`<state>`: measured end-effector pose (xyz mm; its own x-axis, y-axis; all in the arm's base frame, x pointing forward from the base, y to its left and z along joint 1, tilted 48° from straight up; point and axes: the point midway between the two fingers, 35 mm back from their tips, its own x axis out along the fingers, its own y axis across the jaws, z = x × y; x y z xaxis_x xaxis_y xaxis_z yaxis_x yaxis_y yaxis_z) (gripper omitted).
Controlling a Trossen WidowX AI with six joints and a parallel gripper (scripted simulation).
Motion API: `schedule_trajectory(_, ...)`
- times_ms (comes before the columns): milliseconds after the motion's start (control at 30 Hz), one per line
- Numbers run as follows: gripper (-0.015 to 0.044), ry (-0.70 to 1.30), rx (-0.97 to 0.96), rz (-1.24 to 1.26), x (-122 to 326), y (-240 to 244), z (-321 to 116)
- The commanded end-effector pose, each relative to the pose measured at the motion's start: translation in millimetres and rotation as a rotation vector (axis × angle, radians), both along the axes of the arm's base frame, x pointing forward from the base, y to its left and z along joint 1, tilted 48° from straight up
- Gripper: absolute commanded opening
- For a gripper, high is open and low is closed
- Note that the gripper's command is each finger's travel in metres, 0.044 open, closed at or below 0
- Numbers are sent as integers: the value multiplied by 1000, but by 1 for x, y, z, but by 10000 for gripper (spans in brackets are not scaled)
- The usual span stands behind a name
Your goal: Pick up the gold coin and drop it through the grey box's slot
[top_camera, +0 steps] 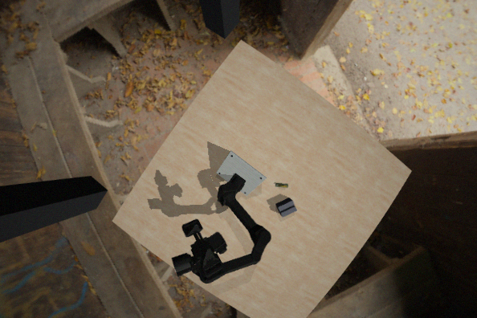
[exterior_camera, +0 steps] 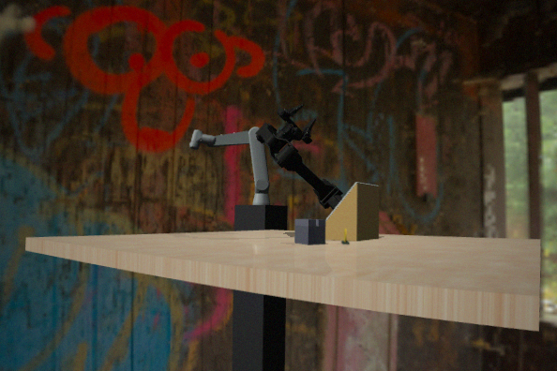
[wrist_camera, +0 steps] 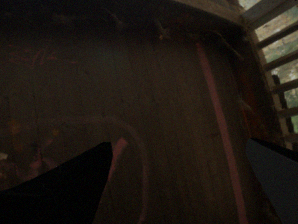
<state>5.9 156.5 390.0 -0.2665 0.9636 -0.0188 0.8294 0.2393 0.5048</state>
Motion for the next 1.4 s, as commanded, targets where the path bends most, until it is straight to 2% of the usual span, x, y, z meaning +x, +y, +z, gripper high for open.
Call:
schedule_trajectory(0,374,4,-3,9,-3,0,0)
schedule_trajectory(267,164,167,-173,402,-105,-43,-4)
schedule_trajectory(467,161,233,-375,707,-163,-117,-17)
schedule_trajectory(667,161,231,-608,968,-183,-211,-37)
schedule_trajectory(800,161,192,-757,1109,-172,-275,-56)
schedule_trajectory(967,161,108,-936,1252,-132,-346,-84)
schedule_trajectory(1133,161,-23,-1057,1371,-84,-388,-105)
schedule_trajectory(1367,161,-195,-1228,1457,12,-424,-151)
